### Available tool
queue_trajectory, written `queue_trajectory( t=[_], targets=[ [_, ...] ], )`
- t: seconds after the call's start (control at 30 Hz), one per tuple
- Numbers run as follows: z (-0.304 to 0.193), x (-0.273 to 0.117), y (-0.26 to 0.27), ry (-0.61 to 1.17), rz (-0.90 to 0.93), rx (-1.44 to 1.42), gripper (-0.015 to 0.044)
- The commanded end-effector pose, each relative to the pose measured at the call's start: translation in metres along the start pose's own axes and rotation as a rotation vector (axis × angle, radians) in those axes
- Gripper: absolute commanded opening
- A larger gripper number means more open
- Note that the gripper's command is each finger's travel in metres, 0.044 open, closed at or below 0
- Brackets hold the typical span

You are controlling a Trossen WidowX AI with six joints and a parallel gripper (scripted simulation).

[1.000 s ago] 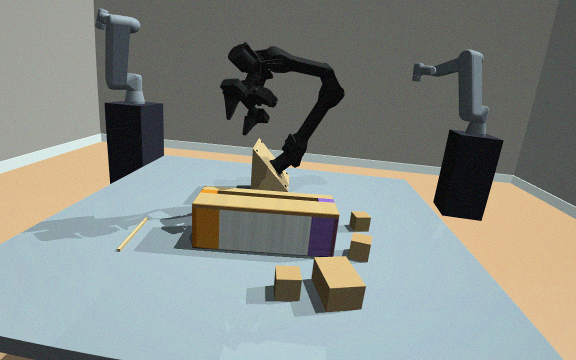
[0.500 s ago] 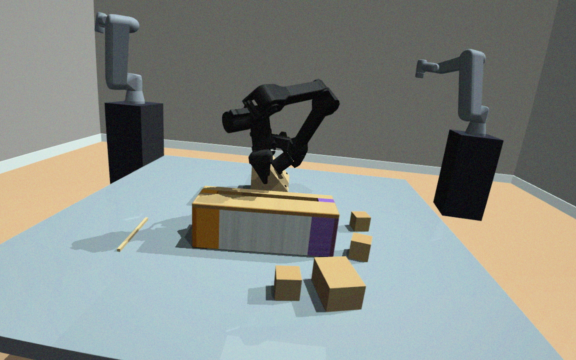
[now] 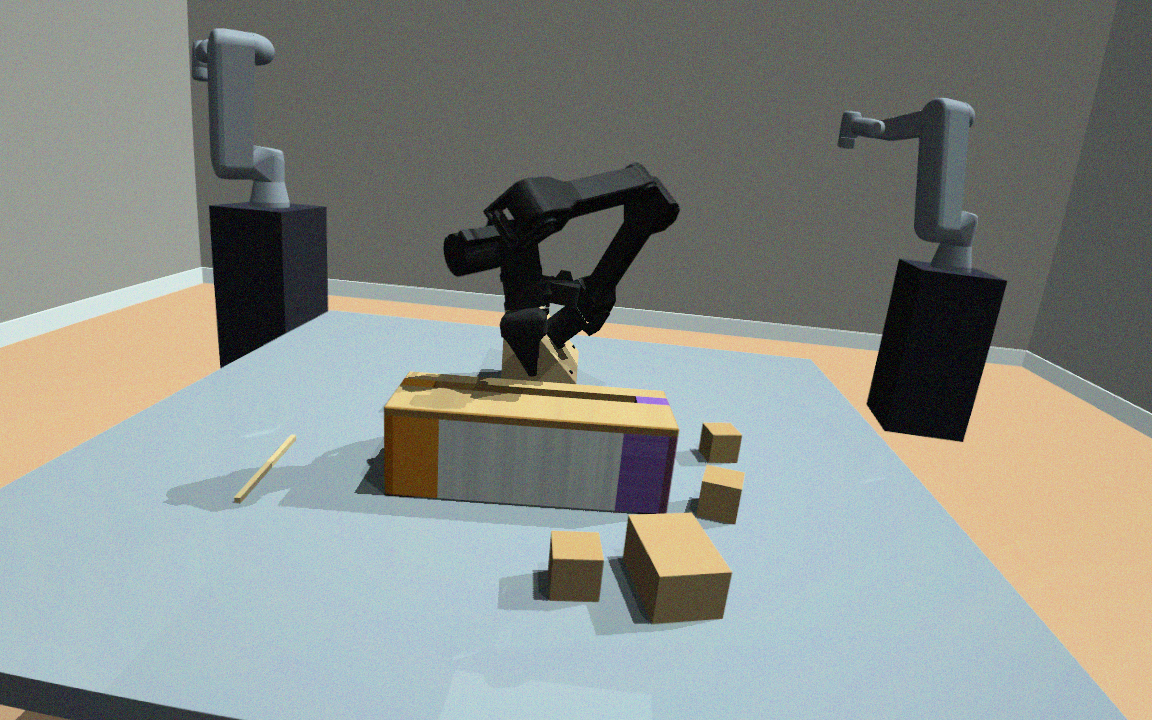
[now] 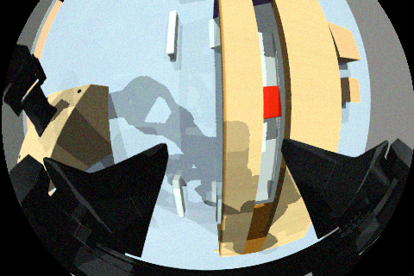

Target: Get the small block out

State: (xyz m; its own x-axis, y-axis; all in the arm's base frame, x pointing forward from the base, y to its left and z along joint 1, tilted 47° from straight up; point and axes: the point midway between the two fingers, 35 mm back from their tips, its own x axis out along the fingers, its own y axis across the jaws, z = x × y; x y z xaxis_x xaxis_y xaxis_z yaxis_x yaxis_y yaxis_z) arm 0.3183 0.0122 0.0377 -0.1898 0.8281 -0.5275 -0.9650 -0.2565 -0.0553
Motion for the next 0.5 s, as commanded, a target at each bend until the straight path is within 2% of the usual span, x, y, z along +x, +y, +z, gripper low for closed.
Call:
queue_trajectory(
  t=[0.0,0.47],
  targets=[
    [-0.002,0.009,0.001,-0.008,0.005,0.01,0.04],
    [-0.008,0.031,0.0,-0.008,0.005,0.01,0.04]
  ],
)
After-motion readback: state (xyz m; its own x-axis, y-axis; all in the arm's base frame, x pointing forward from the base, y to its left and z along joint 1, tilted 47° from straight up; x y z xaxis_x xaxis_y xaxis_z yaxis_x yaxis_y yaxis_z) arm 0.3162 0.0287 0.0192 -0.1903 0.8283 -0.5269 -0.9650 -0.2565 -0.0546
